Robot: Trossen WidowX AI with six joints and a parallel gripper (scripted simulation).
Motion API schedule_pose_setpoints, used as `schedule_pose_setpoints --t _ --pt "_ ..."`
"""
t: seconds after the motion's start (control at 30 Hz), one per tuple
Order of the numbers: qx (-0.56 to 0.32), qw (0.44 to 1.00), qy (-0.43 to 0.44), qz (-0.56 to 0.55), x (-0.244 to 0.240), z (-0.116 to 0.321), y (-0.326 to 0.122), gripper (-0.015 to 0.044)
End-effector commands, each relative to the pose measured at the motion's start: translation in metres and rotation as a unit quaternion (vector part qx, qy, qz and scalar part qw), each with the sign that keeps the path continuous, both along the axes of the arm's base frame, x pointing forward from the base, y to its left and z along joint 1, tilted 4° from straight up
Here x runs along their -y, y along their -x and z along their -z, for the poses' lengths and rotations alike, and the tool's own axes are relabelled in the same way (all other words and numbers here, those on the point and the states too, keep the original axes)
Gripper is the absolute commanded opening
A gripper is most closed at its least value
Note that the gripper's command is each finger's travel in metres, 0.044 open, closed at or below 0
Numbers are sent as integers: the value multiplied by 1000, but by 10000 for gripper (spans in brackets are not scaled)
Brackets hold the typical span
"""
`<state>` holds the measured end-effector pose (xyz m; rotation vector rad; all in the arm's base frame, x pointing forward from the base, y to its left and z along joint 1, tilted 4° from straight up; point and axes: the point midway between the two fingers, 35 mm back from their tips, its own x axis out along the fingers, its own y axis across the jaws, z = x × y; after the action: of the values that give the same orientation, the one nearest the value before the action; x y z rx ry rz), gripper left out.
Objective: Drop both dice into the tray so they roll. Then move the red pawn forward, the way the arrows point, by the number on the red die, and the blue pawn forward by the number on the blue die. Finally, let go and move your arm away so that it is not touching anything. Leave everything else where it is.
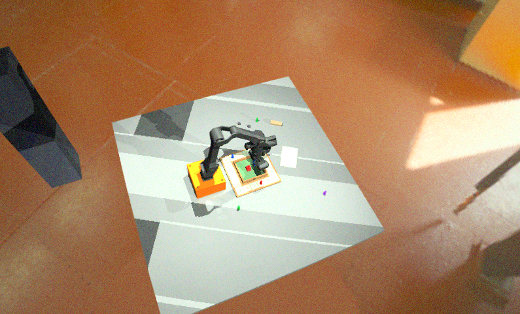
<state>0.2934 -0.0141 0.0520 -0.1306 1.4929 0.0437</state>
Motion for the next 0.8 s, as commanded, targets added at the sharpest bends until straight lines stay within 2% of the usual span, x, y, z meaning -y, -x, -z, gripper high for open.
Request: schedule_pose_setpoints --t 0.0,0.2,0.37,0.77 --pt "3 1000 -4 24 -23 3 -8 0" --pt "3 999 -11 51 -52 8 -13 0" --pt "14 999 -11 50 -53 10 -14 0" --pt "213 976 -21 32 -54 28 -29 0"
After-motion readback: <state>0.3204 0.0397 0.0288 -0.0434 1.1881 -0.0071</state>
